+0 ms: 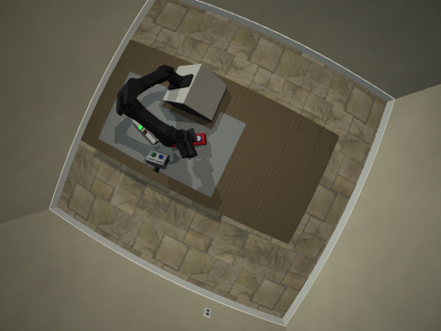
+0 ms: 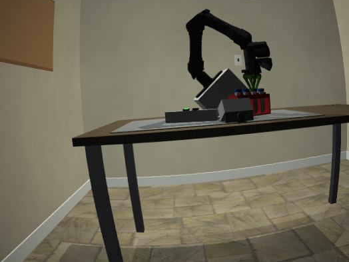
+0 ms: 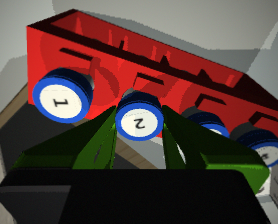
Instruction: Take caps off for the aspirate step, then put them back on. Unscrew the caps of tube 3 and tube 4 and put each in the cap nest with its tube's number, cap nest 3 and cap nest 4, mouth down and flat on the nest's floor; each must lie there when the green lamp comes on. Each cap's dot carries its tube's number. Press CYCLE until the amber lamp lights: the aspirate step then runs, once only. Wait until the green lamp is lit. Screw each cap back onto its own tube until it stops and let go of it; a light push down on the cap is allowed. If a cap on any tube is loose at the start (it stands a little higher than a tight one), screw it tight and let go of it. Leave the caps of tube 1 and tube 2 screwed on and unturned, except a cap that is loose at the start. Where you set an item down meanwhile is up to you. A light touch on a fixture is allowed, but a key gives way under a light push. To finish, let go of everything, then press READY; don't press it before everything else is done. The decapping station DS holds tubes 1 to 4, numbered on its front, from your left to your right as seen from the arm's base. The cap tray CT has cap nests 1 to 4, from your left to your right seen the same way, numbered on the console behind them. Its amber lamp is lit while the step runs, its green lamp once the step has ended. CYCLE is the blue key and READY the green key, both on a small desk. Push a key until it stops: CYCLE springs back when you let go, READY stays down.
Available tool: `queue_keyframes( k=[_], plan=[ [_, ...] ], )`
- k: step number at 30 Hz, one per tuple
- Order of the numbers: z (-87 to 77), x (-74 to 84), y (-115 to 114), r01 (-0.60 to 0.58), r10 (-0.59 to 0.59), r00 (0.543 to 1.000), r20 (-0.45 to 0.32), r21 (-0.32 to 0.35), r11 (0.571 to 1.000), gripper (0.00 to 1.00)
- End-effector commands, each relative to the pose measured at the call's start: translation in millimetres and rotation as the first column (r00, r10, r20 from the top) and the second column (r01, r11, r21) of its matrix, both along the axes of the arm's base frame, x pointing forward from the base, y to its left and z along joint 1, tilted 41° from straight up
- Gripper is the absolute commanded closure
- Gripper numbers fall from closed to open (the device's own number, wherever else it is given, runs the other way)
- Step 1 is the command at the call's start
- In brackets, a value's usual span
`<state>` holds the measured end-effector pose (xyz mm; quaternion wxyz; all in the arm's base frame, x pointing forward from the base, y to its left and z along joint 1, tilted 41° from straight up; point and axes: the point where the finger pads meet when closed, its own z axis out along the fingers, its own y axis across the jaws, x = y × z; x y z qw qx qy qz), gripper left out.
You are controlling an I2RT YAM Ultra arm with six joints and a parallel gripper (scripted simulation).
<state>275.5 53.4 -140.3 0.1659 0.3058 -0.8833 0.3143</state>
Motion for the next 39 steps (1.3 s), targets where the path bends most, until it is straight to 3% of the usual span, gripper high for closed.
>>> queue_keyframes(
  k=[1,9,22,23,33,39],
  plan=[
    [1.0,2.7,3.0,0.080,-0.080,0.993,0.084,0.000,0.997,1.00],
    [1.0,2.7,3.0,0.176,-0.174,0.970,0.168,-0.001,0.984,1.00],
    [1.1,2.7,3.0,0.176,-0.174,0.970,0.168,-0.001,0.984,1.00],
    [1.1,2.7,3.0,0.176,-0.174,0.970,0.168,-0.001,0.984,0.51],
    [1.1,2.7,3.0,0.176,-0.174,0.970,0.168,-0.001,0.984,0.51],
    [10.1,3.8,10.9,0.177,-0.174,0.970,0.168,-0.001,0.984,0.51]
  ],
)
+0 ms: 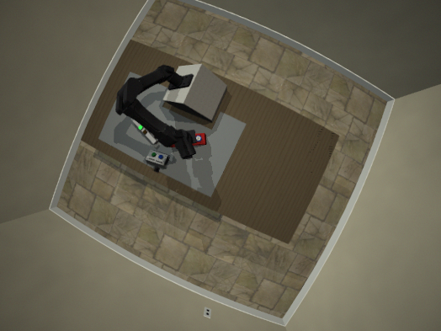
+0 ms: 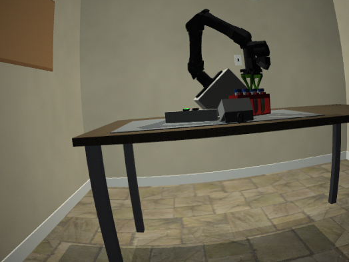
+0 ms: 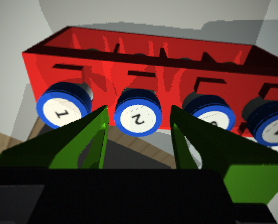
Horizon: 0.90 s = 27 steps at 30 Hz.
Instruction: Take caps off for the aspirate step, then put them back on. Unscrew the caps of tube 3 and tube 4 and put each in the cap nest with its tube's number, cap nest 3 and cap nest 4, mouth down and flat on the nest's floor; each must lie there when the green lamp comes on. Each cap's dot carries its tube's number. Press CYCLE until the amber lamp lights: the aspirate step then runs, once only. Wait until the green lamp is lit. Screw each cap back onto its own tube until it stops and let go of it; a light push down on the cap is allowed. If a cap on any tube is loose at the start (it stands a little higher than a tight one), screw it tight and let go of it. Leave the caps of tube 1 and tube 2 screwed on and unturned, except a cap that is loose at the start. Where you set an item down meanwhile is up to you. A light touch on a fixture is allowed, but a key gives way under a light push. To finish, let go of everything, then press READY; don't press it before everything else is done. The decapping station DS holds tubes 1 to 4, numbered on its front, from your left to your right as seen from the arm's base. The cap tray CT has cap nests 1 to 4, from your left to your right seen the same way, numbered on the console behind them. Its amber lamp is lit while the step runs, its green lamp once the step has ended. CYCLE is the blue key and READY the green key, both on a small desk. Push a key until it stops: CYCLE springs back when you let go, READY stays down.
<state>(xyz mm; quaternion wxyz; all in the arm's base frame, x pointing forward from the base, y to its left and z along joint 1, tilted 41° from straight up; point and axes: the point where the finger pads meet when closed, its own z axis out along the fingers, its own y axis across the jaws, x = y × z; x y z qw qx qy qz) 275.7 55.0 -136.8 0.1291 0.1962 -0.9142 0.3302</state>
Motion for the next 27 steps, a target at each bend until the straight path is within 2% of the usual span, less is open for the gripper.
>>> queue_keyframes(
  k=[1,11,17,18,20,22,23,25,27],
  plan=[
    [8.8,3.8,11.2,-0.008,0.008,1.000,0.015,0.005,1.000,0.51],
    [31.3,6.5,30.8,-0.008,0.008,1.000,0.015,0.006,1.000,0.51],
    [31.7,6.6,31.2,-0.008,0.008,1.000,0.015,0.006,1.000,0.51],
    [35.7,11.6,25.9,0.054,-0.054,0.996,0.069,-0.001,0.999,1.00],
    [43.8,21.7,15.2,0.179,-0.176,0.968,0.178,-0.004,0.984,1.00],
    [51.8,31.7,4.5,0.290,-0.281,0.920,0.274,0.006,0.957,1.00],
    [51.8,31.7,4.5,0.301,-0.290,0.914,0.284,0.008,0.954,1.00],
    [59.9,41.8,-6.2,0.411,-0.391,0.838,0.380,0.031,0.911,1.00],
    [68.0,51.8,-16.9,0.423,-0.401,0.828,0.391,0.034,0.906,1.00]
  ],
)
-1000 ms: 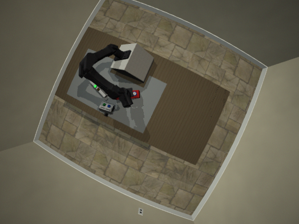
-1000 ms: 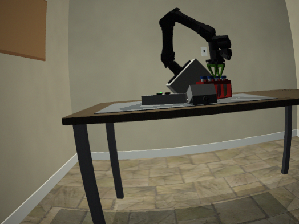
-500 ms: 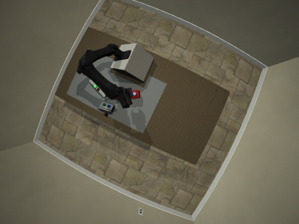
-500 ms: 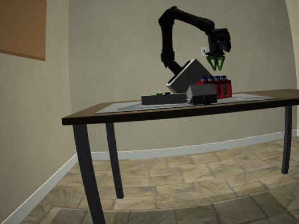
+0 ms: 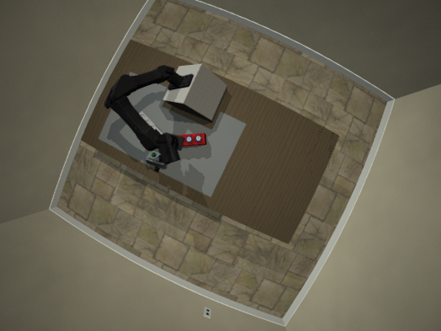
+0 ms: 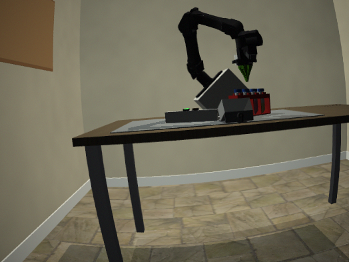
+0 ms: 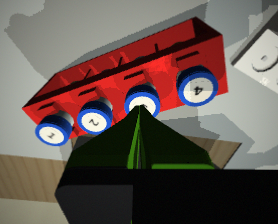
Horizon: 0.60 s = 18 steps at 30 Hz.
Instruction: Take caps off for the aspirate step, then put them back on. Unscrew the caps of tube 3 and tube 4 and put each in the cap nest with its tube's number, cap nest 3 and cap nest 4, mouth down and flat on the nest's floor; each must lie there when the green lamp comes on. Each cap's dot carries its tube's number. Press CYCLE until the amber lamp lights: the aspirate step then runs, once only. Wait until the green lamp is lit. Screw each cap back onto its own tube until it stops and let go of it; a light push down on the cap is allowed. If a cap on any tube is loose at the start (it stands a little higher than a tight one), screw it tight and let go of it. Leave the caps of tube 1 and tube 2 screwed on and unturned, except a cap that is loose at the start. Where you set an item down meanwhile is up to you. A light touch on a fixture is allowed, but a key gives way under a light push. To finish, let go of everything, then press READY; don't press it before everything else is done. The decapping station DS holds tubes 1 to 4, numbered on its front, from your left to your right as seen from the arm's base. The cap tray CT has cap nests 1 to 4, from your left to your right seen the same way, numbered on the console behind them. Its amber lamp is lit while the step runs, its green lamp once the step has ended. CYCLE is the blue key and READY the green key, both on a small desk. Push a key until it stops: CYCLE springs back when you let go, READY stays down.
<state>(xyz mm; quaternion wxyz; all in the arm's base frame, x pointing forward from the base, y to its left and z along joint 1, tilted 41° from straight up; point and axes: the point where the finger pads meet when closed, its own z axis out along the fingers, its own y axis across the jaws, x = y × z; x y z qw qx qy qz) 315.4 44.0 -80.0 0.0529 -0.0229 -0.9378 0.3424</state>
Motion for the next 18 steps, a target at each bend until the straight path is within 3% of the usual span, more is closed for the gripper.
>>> queue_keyframes(
  k=[1,4,14,16,18],
  plan=[
    [15.2,17.1,-11.2,0.081,-0.079,0.992,0.103,-0.024,0.996,1.00],
    [19.3,22.1,-16.5,0.081,-0.078,0.992,0.103,-0.024,0.996,1.00],
    [58.3,70.6,-67.8,0.081,-0.078,0.992,0.104,-0.025,0.996,1.00],
    [58.3,70.5,-67.8,0.081,-0.078,0.992,0.104,-0.025,0.996,1.00],
    [56.5,77.3,-82.9,0.081,-0.078,0.992,0.104,-0.026,0.996,1.00]
  ],
)
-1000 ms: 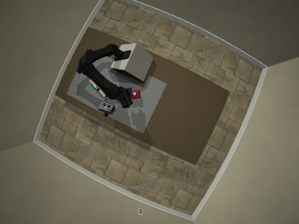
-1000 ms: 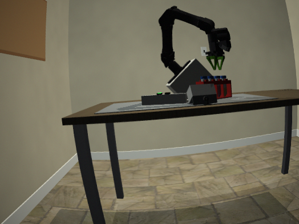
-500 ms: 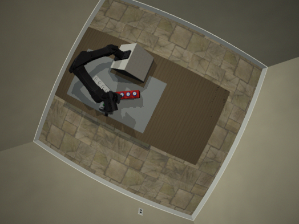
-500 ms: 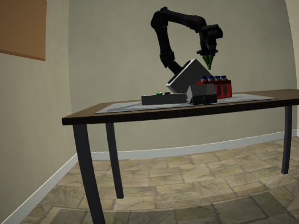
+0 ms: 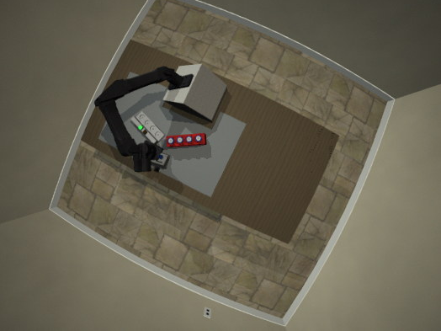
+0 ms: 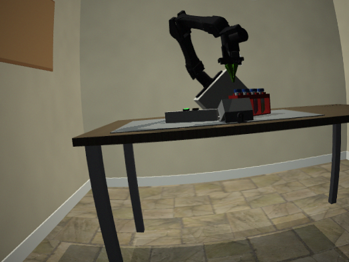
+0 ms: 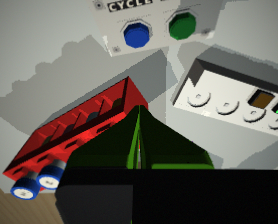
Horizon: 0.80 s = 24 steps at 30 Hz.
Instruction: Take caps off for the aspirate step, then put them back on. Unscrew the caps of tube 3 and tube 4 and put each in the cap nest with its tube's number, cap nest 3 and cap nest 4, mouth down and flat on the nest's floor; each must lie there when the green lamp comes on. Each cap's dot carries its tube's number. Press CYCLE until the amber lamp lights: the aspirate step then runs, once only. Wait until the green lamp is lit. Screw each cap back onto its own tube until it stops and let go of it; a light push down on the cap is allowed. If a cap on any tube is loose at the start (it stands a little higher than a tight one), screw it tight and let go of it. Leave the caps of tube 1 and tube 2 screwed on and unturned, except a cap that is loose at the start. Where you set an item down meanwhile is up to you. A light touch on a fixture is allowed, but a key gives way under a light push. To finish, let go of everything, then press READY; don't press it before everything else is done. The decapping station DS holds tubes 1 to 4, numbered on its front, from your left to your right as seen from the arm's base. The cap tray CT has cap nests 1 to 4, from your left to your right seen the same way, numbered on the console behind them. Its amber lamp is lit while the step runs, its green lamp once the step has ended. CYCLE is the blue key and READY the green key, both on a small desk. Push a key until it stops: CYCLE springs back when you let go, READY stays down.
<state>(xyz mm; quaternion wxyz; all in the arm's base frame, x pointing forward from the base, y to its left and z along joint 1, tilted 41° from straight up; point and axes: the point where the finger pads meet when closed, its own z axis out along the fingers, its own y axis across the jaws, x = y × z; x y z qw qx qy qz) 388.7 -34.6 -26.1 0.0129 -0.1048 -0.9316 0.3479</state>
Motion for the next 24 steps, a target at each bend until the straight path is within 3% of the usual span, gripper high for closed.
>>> queue_keyframes(
  k=[1,3,10,24],
  plan=[
    [1.7,7.5,-11.9,-0.046,0.046,0.999,-0.028,-0.005,0.999,1.00],
    [1.7,7.5,-11.9,-0.046,0.046,0.999,-0.028,-0.005,0.999,1.00],
    [-4.5,31.0,-65.0,-0.047,0.046,0.999,-0.028,-0.007,0.999,1.00],
    [-4.7,31.8,-66.6,-0.047,0.046,0.999,-0.028,-0.007,0.999,1.00]
  ],
)
